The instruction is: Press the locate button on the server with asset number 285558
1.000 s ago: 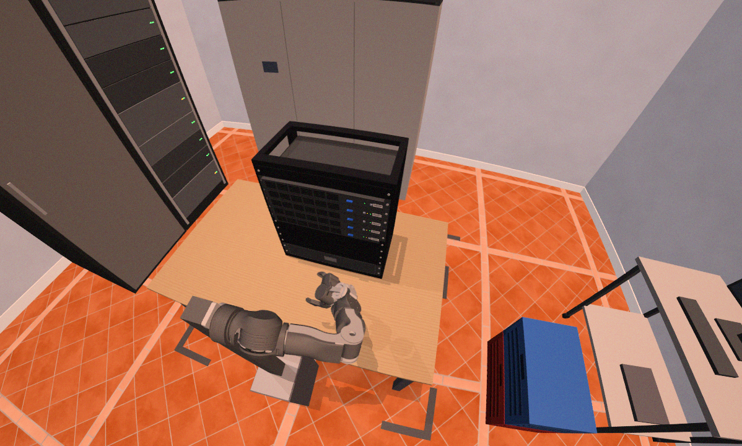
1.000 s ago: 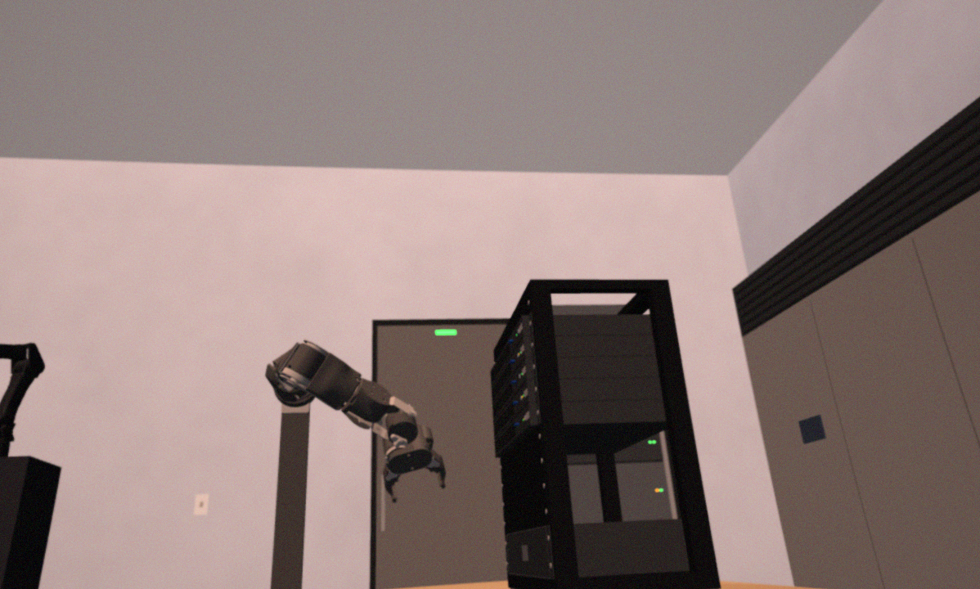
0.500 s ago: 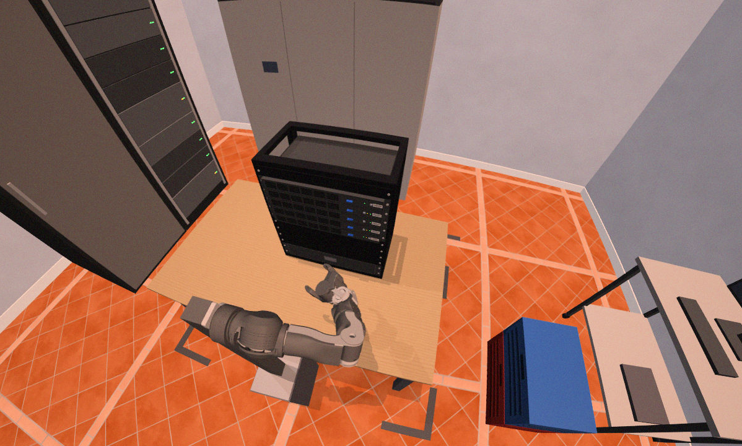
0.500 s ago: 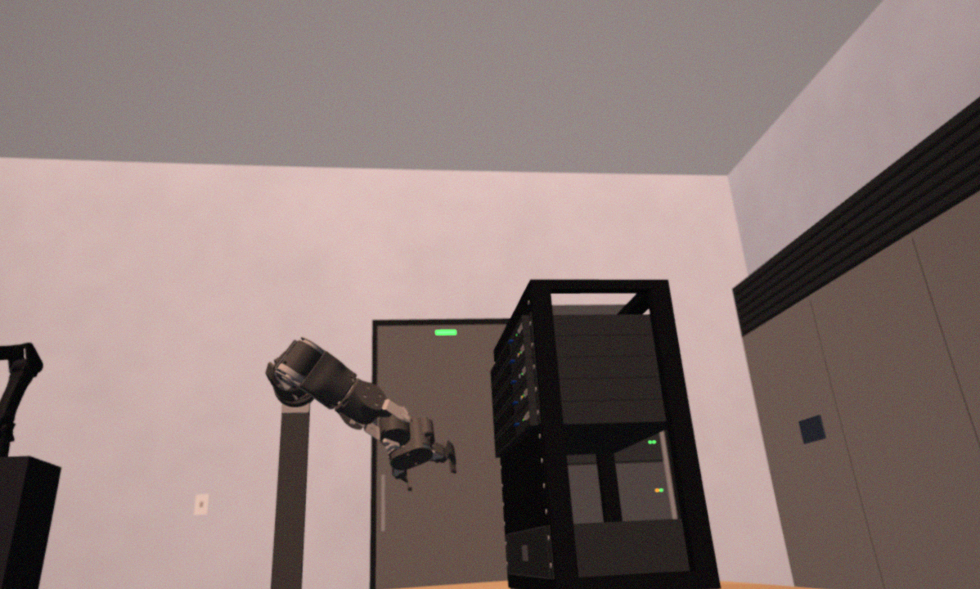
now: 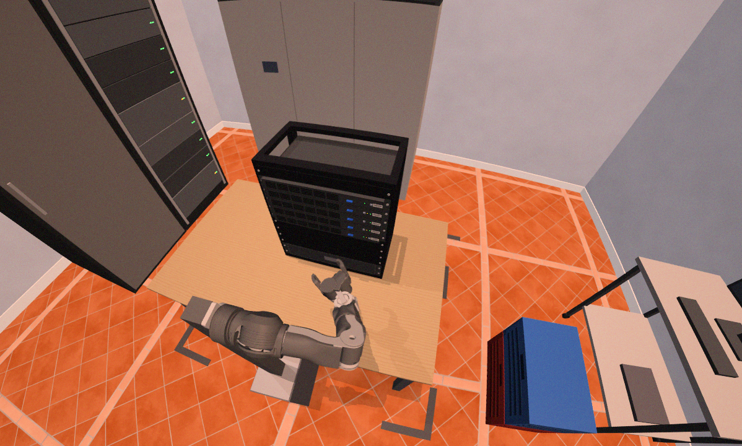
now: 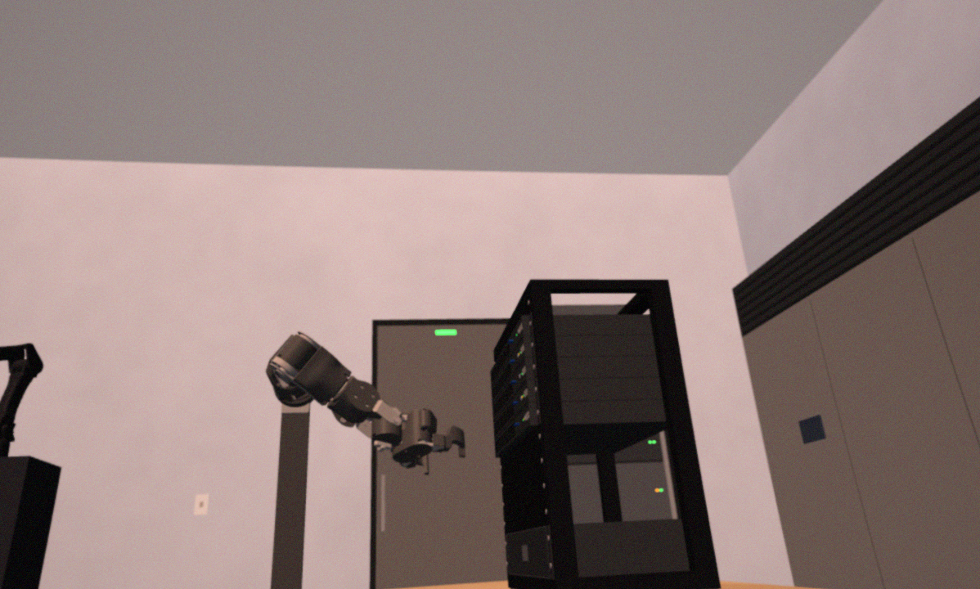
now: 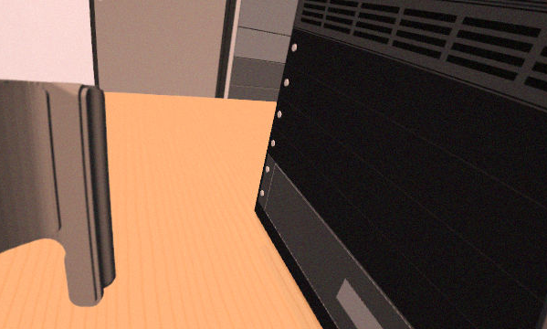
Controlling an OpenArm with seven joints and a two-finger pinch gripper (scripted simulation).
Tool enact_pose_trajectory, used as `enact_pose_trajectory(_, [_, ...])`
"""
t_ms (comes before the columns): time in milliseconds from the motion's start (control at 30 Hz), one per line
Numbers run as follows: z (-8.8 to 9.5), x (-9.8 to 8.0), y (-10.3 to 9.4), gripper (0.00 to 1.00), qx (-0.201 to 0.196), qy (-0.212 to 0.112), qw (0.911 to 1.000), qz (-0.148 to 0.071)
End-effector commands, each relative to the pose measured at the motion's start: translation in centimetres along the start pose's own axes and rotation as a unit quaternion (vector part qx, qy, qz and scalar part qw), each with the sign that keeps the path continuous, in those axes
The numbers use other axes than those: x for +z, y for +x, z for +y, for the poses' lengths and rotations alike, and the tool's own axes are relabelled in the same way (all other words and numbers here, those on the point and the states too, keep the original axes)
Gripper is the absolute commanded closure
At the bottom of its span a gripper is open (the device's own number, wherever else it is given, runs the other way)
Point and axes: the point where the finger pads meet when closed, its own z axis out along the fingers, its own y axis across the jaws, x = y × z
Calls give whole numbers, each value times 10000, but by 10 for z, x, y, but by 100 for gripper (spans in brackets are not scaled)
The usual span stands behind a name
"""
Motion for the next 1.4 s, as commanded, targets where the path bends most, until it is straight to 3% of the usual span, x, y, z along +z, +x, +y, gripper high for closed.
enact_pose_trajectory(0, [11, -2, 6, 40, 96, -320, 9993, 143])
enact_pose_trajectory(100, [22, -7, 7, 40, 261, -683, 9970, 235])
enact_pose_trajectory(167, [22, -7, 7, 40, 261, -683, 9970, 235])
enact_pose_trajectory(300, [36, -16, 9, 40, 469, -1153, 9917, 337])
enact_pose_trajectory(667, [71, -44, 9, 40, 949, -2295, 9673, 516])
enact_pose_trajectory(733, [71, -44, 9, 40, 949, -2295, 9673, 516])
enact_pose_trajectory(1233, [101, -79, 4, 40, 1355, -3347, 9306, 606])
enact_pose_trajectory(1367, [103, -82, 4, 40, 1388, -3436, 9268, 611])
